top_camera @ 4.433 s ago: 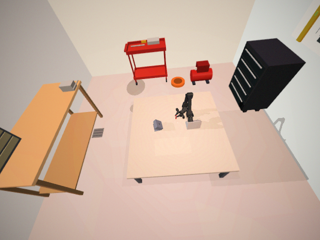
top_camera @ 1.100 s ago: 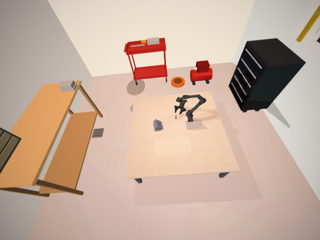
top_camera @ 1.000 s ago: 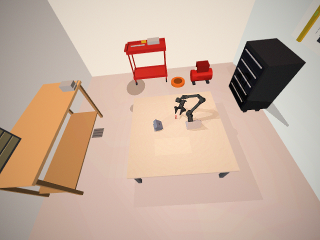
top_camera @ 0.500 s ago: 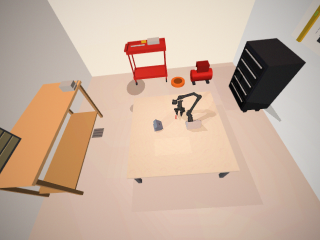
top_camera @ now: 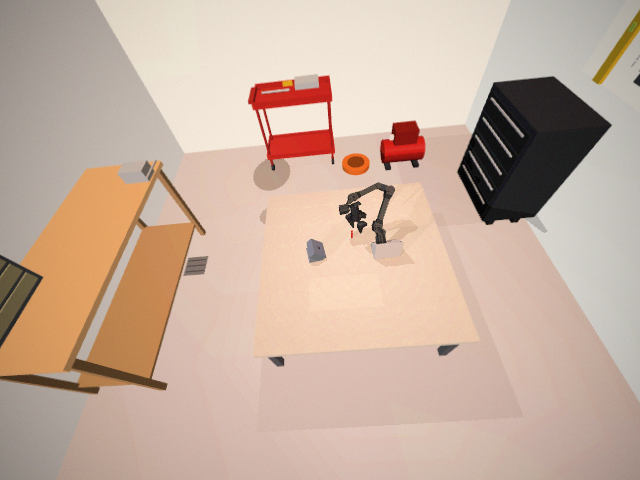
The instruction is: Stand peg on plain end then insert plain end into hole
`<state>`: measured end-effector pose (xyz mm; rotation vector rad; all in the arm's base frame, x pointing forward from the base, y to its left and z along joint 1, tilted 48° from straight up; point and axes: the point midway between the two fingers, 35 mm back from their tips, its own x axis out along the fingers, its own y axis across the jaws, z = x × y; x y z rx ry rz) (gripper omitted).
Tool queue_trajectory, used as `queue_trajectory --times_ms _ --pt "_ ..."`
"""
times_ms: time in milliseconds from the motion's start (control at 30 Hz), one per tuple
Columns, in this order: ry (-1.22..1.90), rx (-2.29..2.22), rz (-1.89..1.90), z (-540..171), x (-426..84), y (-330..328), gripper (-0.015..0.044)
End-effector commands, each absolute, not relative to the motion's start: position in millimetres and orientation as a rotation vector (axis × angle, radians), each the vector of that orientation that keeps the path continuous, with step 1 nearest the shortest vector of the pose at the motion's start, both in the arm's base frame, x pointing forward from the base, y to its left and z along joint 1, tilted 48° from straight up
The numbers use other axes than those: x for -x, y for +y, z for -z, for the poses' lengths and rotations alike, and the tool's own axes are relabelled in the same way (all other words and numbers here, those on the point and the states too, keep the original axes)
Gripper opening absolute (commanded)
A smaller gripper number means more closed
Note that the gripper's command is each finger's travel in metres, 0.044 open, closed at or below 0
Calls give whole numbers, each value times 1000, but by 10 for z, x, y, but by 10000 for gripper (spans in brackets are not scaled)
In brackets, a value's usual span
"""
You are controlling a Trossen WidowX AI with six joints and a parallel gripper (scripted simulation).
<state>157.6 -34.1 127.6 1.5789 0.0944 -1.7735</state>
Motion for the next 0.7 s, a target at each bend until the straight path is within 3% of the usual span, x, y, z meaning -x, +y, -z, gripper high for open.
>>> queue_trajectory --times_ms 0,233,667 --pt "-34 -1498 1724 -1335 -1678 -348 440" --pt "-205 -1418 1582 -1450 -1866 -292 440" --pt "-180 -1389 1574 -1452 -1872 -290 440"
